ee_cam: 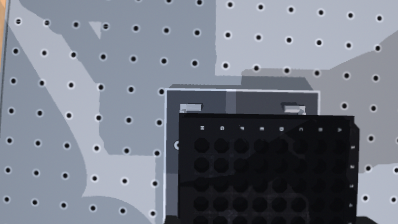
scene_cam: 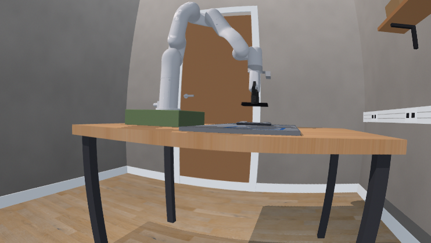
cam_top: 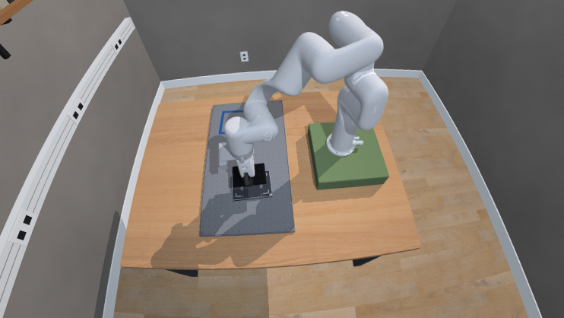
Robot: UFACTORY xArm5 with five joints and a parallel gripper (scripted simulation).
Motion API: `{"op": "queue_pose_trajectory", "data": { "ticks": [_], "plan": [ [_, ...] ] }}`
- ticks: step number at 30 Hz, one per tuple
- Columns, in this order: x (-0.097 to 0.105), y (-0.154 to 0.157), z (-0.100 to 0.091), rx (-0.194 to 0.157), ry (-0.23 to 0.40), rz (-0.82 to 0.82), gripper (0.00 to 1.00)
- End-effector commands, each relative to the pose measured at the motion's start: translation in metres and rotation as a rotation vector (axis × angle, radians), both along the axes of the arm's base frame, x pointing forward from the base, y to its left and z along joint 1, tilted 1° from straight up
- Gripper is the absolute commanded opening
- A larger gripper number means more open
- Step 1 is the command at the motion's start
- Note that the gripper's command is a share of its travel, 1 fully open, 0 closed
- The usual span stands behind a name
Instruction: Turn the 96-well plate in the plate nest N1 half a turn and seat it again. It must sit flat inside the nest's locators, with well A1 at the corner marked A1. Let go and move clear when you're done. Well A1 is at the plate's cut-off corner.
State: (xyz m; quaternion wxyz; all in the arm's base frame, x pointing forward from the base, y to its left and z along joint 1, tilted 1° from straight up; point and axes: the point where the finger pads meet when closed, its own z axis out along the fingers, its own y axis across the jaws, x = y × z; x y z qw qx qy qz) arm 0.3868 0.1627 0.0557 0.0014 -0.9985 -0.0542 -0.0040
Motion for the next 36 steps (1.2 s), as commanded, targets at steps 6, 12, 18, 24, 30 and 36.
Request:
{"op": "queue_pose_trajectory", "data": {
  "ticks": [6, 12, 18, 24, 30, 36],
  "plan": [
    [0.002, -0.003, 0.001, -0.003, -0.006, -0.033, 0.0],
    [0.006, -0.022, 0.001, -0.002, -0.006, -0.111, 0.0],
    [0.011, -0.042, 0.0, -0.002, -0.006, -0.111, 0.0],
    [0.014, -0.055, 0.0, -0.002, -0.006, -0.111, 0.0],
    [0.018, -0.074, -0.001, -0.003, -0.006, -0.111, 0.0],
    [0.023, -0.094, -0.001, -0.003, -0.006, -0.111, 0.0]
  ]
}}
